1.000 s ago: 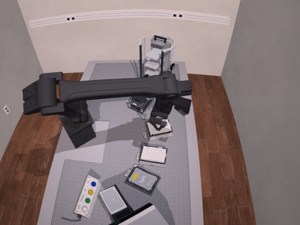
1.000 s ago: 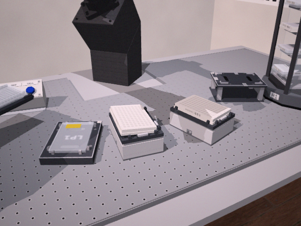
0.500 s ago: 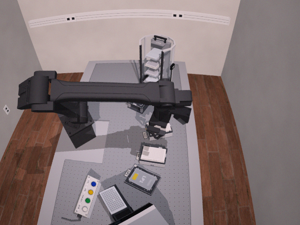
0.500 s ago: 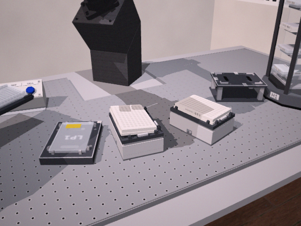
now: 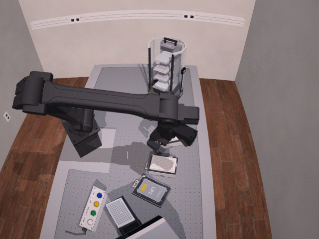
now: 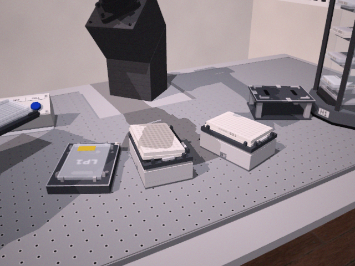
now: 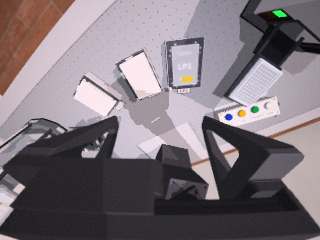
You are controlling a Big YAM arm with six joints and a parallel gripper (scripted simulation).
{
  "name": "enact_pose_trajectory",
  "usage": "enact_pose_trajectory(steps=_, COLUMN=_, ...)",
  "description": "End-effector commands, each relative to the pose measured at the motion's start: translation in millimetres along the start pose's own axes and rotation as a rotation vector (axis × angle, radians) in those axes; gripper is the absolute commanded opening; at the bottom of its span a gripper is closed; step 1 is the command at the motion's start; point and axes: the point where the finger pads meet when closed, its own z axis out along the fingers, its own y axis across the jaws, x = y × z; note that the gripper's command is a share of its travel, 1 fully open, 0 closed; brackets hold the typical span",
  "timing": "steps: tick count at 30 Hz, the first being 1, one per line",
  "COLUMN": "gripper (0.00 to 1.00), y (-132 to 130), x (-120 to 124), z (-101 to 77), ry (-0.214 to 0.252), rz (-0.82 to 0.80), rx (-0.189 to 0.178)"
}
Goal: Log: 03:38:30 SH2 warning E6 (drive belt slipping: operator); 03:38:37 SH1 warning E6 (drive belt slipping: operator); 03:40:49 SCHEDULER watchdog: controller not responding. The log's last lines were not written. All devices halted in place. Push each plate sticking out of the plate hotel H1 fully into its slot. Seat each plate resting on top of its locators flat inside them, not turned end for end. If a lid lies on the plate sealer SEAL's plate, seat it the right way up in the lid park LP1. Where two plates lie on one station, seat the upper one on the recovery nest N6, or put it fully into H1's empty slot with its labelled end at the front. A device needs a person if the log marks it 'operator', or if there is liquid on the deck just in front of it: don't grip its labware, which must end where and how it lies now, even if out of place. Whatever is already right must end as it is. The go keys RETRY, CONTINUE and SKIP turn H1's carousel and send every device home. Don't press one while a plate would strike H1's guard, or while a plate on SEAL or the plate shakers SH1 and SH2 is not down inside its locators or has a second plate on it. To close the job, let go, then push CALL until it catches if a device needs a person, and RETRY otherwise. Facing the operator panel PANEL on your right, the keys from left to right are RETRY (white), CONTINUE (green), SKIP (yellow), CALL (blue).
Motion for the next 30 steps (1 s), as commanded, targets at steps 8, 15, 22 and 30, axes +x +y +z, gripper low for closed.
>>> enact_pose_trajectory(steps=8, gripper=1.00, y=-37, x=-9, z=-6.1, ry=-0.031, rz=0.099, rx=-0.008)
enact_pose_trajectory(steps=15, gripper=1.00, y=-54, x=-11, z=-7.8, ry=-0.036, rz=0.100, rx=-0.008)
enact_pose_trajectory(steps=22, gripper=1.00, y=-77, x=-13, z=-8.4, ry=-0.038, rz=0.099, rx=-0.006)
enact_pose_trajectory(steps=30, gripper=1.00, y=-97, x=-18, z=-11.6, ry=-0.047, rz=0.100, rx=-0.006)
